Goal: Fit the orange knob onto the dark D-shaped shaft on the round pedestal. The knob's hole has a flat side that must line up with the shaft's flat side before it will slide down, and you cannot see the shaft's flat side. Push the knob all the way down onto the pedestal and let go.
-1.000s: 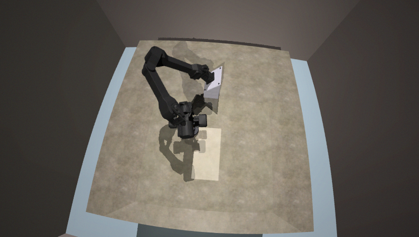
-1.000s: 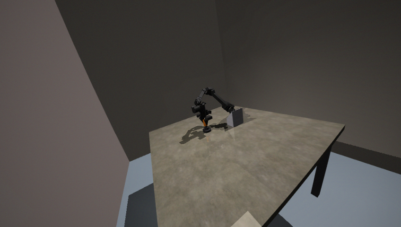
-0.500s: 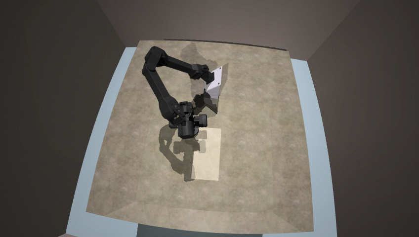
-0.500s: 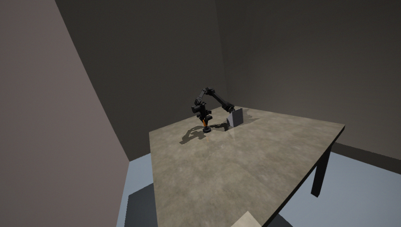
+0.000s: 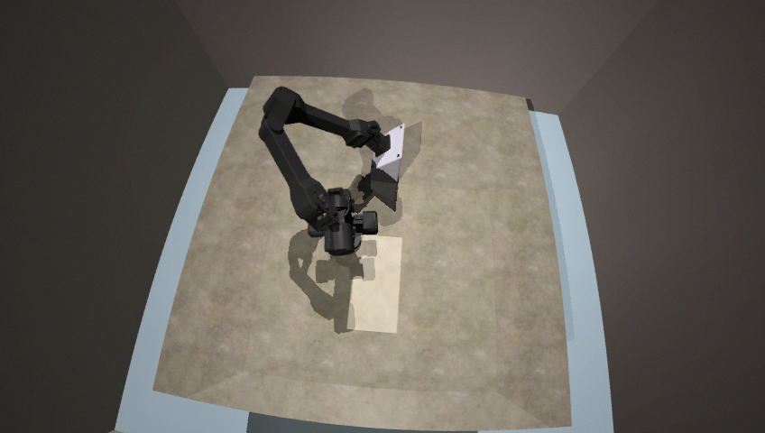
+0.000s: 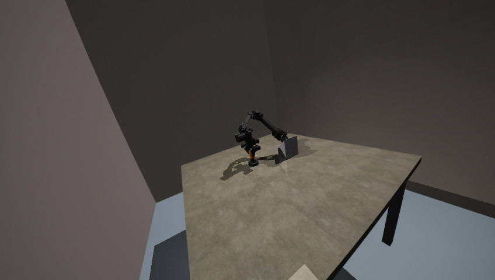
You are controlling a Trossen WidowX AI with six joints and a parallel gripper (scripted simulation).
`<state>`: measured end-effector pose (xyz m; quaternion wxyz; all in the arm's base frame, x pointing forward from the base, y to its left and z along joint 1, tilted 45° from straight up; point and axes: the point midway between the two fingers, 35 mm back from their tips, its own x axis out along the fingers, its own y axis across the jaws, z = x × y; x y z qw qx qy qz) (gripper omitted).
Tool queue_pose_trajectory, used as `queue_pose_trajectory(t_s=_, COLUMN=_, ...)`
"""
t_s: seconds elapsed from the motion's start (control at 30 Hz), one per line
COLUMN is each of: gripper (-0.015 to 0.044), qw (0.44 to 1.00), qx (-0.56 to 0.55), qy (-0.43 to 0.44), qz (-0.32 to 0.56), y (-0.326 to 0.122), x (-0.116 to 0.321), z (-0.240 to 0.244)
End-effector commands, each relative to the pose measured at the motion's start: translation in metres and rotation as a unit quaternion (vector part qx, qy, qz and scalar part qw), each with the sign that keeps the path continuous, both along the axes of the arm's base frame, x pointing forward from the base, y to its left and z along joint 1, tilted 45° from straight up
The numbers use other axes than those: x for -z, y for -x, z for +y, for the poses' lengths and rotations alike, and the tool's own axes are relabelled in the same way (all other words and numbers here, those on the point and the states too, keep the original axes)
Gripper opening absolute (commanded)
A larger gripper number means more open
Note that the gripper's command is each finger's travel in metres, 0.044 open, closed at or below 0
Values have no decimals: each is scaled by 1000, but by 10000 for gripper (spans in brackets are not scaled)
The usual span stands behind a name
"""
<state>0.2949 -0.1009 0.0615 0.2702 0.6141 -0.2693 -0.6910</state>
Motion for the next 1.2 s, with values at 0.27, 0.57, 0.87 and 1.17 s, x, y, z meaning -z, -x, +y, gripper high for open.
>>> queue_pose_trajectory(t_s=0.27, gripper=0, qw=1000, qx=-6, qy=-1, qz=4, y=1, x=2, z=-2)
queue_pose_trajectory(t_s=0.57, gripper=0, qw=1000, qx=-6, qy=-1, qz=4, y=2, x=8, z=-10)
queue_pose_trajectory(t_s=0.87, gripper=0, qw=1000, qx=-4, qy=-3, qz=1, y=1, x=10, z=-11)
queue_pose_trajectory(t_s=1.17, gripper=131, qw=1000, qx=-4, qy=-3, qz=1, y=1, x=10, z=-11)
